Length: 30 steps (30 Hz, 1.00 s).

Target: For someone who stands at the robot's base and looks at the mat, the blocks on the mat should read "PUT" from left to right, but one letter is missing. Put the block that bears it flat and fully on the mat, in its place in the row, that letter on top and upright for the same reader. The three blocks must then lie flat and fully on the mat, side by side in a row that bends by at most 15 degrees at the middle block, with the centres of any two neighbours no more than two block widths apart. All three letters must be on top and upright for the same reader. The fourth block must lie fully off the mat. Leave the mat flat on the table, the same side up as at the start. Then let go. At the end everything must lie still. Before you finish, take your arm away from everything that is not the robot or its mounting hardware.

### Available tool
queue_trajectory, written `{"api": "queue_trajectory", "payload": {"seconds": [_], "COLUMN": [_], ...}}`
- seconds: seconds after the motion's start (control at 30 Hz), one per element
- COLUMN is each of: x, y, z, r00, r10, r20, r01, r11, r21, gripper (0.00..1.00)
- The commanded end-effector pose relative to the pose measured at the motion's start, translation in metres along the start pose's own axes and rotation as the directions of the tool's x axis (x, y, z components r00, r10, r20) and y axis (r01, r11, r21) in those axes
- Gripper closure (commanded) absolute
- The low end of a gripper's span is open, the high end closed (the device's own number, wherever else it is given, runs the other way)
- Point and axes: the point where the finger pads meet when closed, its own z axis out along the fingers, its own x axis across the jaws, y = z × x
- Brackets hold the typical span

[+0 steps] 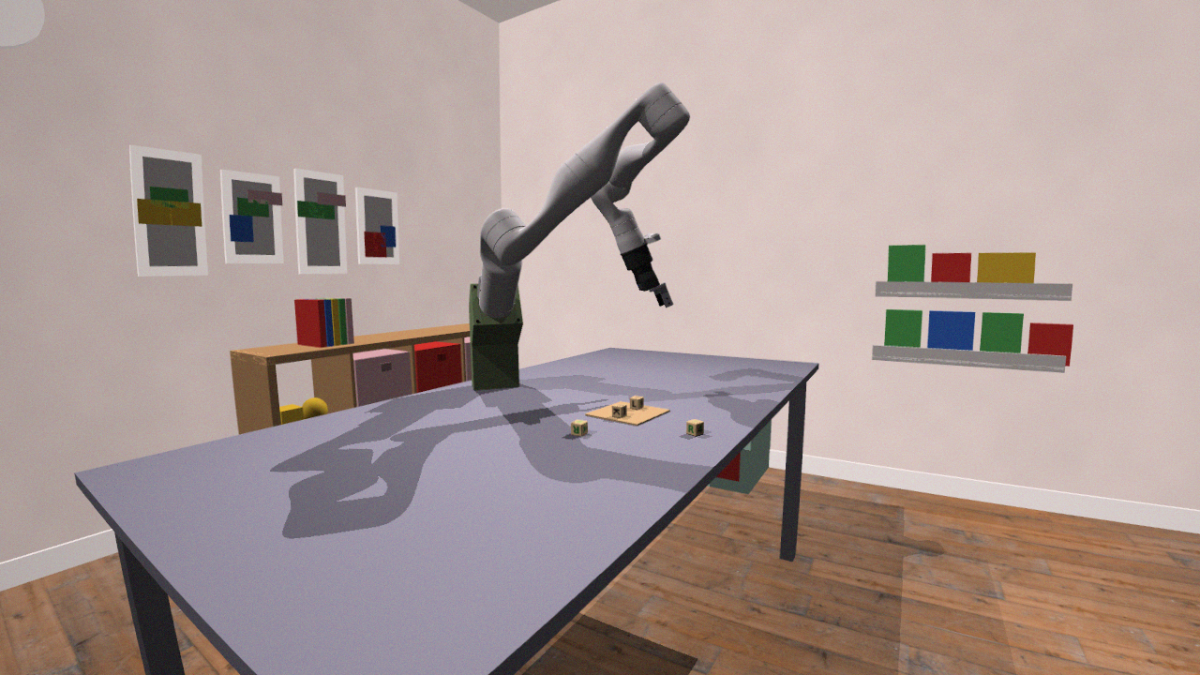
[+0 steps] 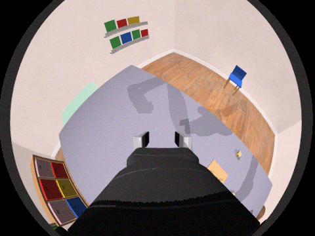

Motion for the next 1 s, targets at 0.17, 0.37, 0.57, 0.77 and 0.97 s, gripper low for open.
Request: {"api": "queue_trajectory", "payload": {"seconds": [0.17,0.37,0.57,0.77,0.97], "x": [0.108,0.172,0.199,0.209,0.209], "y": [0.072,0.149,0.191,0.206,0.206], "z": [0.05,0.066,0.067,0.066,0.066], "r00": [0.991,0.976,0.965,0.96,0.96], "r10": [0.126,0.204,0.241,0.254,0.254], "r20": [-0.042,-0.081,-0.106,-0.116,-0.116], "r01": [-0.131,-0.219,-0.263,-0.28,-0.28], "r11": [0.977,0.931,0.899,0.885,0.885], "r21": [-0.17,-0.293,-0.351,-0.371,-0.371], "gripper": [0.0,0.0,0.0,0.0,0.0]}}
